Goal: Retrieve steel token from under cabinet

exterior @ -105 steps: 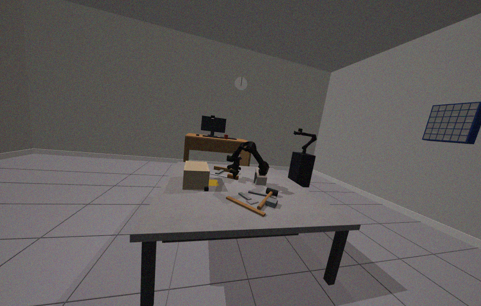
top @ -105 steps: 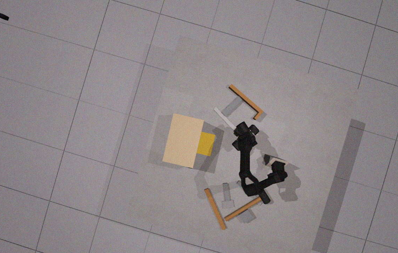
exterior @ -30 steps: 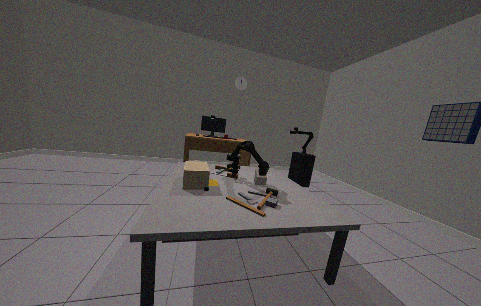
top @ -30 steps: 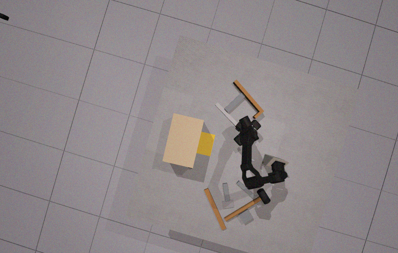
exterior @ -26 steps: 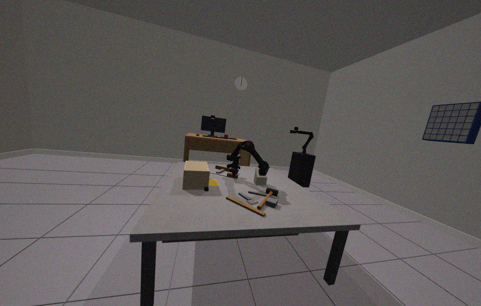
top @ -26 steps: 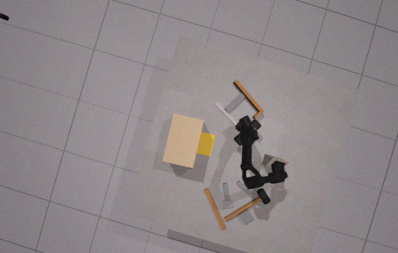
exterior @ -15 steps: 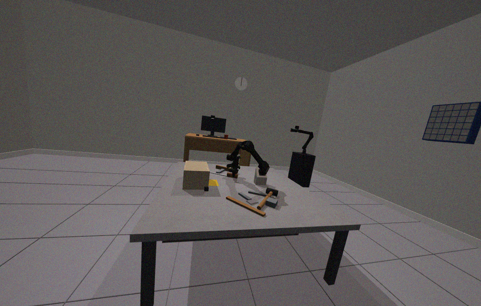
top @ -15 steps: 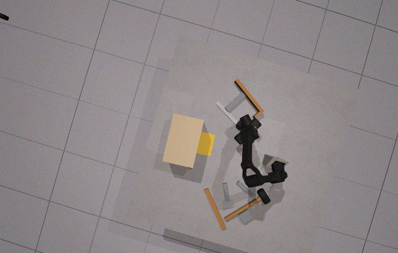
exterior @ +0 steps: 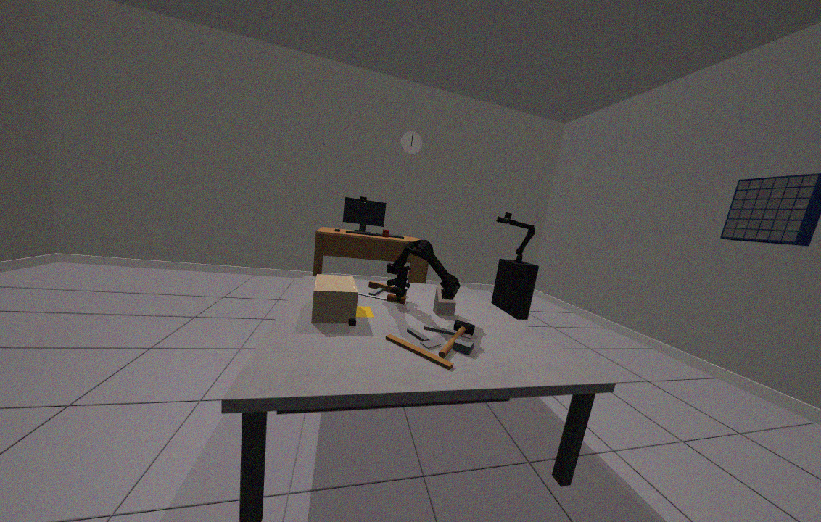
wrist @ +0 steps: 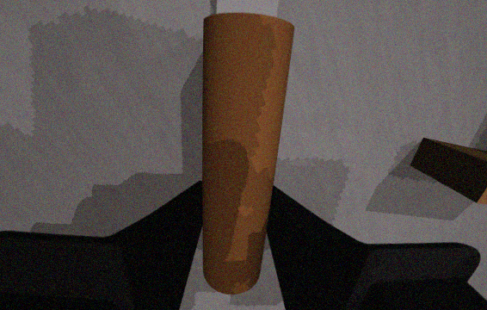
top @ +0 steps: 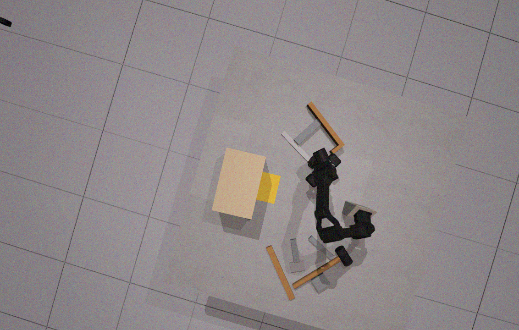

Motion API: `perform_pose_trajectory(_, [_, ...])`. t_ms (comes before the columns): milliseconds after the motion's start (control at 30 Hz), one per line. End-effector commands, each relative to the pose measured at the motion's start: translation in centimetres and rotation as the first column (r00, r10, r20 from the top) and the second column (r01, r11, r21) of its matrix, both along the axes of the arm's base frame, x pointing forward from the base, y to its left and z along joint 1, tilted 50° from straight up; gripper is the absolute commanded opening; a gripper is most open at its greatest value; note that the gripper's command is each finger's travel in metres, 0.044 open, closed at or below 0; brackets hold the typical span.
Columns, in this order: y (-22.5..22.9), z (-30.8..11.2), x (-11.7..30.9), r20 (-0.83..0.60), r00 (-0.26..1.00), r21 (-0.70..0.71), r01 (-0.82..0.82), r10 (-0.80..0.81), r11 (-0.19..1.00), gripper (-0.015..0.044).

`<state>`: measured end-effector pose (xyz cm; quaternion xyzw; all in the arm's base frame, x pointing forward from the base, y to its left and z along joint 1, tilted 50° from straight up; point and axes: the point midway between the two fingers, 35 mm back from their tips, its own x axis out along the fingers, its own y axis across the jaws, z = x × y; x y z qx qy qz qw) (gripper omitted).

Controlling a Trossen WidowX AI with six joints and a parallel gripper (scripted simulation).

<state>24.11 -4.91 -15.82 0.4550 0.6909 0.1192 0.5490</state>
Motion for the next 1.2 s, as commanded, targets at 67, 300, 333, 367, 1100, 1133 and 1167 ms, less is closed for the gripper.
perform_pose_trajectory(67, [-0.69, -0.48, 0.04, -0.004, 1.0, -0.01, 0.006, -0.006, 1.0, 0.0])
perform_pose_trajectory(300, [-0.89, -0.7, 0.06, -0.004, 1.0, -0.01, 0.006, -0.006, 1.0, 0.0])
perform_pose_trajectory(333, [-0.92, -0.73, 0.06, -0.004, 1.0, -0.01, 0.006, -0.006, 1.0, 0.0])
perform_pose_trajectory(367, [-0.91, -0.72, 0.06, -0.004, 1.0, -0.01, 0.006, -0.006, 1.0, 0.0])
perform_pose_trajectory(1100, [-1.04, -0.87, 0.08, 0.078, 0.995, -0.014, -0.064, 0.065, 0.998, 0.0])
perform_pose_trajectory(1133, [-1.04, -0.87, 0.08, 0.083, 0.994, -0.015, -0.069, 0.07, 0.997, 0.0])
perform_pose_trajectory(1167, [-1.04, -0.87, 0.08, 0.089, 0.993, -0.016, -0.074, 0.075, 0.997, 0.0])
